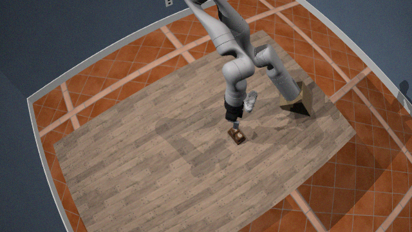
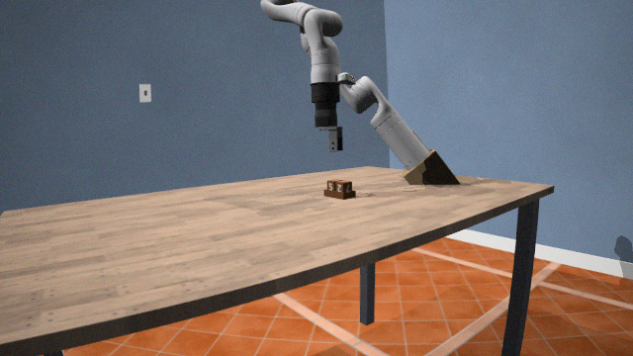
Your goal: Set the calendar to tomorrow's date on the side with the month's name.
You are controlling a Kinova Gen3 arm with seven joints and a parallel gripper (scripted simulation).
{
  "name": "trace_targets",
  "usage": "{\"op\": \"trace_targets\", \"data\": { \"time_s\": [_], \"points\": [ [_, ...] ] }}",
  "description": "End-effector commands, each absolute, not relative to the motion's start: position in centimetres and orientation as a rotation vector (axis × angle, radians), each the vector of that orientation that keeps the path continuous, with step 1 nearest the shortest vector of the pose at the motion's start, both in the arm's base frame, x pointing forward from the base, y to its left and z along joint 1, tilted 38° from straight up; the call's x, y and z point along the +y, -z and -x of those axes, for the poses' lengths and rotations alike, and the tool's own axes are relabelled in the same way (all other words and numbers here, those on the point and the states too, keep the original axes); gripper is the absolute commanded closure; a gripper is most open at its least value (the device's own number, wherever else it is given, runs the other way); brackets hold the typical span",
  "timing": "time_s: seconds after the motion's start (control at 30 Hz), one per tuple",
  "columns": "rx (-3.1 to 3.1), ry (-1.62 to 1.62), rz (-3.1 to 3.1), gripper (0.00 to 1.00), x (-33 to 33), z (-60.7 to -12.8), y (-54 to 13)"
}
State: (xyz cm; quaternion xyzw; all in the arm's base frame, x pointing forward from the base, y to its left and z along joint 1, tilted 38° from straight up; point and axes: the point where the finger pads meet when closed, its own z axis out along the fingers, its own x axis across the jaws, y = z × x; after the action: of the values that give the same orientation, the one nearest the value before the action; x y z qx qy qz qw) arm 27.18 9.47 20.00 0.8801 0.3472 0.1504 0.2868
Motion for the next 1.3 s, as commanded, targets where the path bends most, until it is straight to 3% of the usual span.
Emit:
{"op": "trace_targets", "data": {
  "time_s": [0.0, 0.67, 1.27],
  "points": [
    [0.856, -0.424, -2.384, 0.0, 9.2, -27.2, -19.8],
    [0.31, -0.59, -2.57, 0.0, 8.3, -28.0, -19.1],
    [0.191, -0.621, -2.596, 0.0, 8.1, -28.2, -18.9]
  ]
}}
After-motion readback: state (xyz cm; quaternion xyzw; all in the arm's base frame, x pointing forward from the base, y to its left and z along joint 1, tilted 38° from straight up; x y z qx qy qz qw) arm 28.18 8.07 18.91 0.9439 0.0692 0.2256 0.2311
